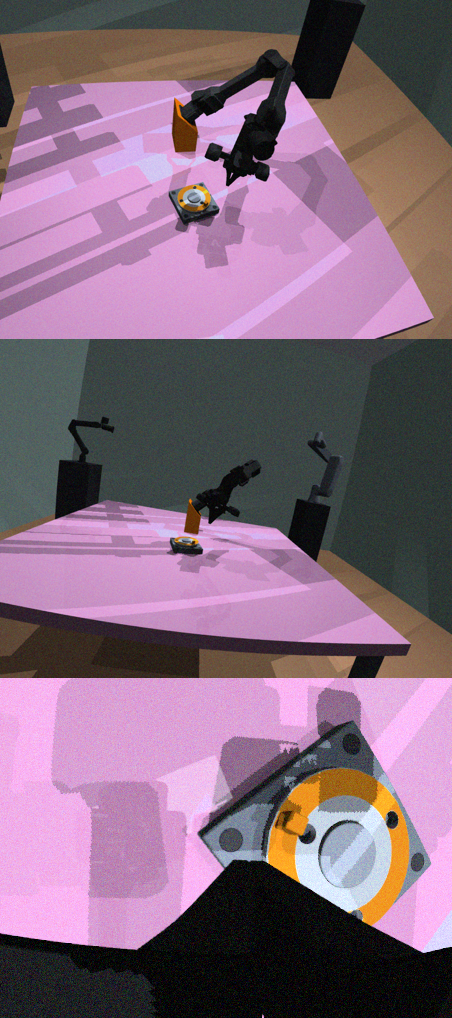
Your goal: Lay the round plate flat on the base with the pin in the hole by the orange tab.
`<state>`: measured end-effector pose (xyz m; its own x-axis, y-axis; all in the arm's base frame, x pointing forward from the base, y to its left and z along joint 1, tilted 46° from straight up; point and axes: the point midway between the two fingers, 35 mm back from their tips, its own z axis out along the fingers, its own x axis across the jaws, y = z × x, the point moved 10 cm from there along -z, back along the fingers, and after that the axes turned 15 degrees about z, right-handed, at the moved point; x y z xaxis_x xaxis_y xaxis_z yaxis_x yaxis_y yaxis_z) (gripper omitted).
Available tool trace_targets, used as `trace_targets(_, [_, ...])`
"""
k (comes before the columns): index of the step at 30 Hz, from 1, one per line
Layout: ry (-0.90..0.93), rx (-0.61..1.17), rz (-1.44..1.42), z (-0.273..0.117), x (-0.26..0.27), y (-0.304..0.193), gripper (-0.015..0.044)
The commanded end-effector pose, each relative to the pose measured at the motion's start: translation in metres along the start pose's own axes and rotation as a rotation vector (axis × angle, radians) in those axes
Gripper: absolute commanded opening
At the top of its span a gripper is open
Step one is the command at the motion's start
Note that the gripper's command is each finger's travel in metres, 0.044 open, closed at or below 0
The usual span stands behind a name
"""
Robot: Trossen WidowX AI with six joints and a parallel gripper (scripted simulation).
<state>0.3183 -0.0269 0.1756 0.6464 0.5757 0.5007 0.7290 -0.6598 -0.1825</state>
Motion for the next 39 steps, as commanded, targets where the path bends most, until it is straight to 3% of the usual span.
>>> trace_targets(1, [0.012, 0.088, -0.108, 0.016, -0.010, 0.017, 0.0000])
trace_targets(6, [0.105, 0.258, -0.359, 0.055, -0.042, 0.052, 0.0000])
trace_targets(10, [0.147, 0.294, -0.422, 0.067, -0.053, 0.063, 0.0000])
trace_targets(18, [0.151, 0.297, -0.428, 0.072, -0.054, 0.064, 0.0000])
trace_targets(26, [0.153, 0.298, -0.427, 0.113, -0.051, 0.051, 0.0000])
trace_targets(39, [0.153, 0.298, -0.427, 0.111, -0.047, 0.041, 0.0000])
